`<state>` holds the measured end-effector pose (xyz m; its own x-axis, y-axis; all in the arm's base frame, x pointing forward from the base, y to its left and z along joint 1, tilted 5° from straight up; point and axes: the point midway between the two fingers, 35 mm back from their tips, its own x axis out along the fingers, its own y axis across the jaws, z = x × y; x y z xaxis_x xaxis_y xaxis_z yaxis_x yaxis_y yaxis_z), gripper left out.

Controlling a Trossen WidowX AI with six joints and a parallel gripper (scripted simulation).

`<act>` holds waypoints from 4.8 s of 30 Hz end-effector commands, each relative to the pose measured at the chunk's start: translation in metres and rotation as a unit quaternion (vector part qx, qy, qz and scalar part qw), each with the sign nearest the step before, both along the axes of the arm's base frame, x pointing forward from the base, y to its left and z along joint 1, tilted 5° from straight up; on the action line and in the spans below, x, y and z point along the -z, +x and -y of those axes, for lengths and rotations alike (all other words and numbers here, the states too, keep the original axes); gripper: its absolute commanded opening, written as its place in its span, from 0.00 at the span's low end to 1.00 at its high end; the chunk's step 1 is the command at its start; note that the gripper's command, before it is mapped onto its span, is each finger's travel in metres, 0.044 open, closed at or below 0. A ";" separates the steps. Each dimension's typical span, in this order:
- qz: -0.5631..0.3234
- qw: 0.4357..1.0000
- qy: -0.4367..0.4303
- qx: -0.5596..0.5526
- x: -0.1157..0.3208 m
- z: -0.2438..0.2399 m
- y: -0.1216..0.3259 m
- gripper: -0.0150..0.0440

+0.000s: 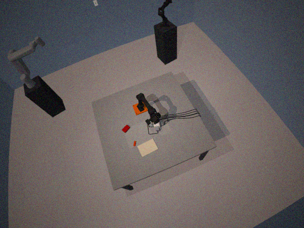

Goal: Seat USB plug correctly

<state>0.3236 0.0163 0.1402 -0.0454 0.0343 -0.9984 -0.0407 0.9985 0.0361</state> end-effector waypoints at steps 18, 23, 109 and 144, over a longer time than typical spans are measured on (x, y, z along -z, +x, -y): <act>-0.010 0.961 -0.013 0.276 0.000 0.000 0.000 0.25; -0.012 0.941 -0.016 0.338 0.000 0.000 0.000 0.25; -0.033 0.535 -0.033 0.844 0.003 -0.002 0.000 0.25; -0.039 0.529 -0.023 0.847 0.007 -0.004 0.001 0.25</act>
<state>0.3242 0.0196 0.1346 -0.0317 0.0589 -0.9978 0.9168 -0.3959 -0.0525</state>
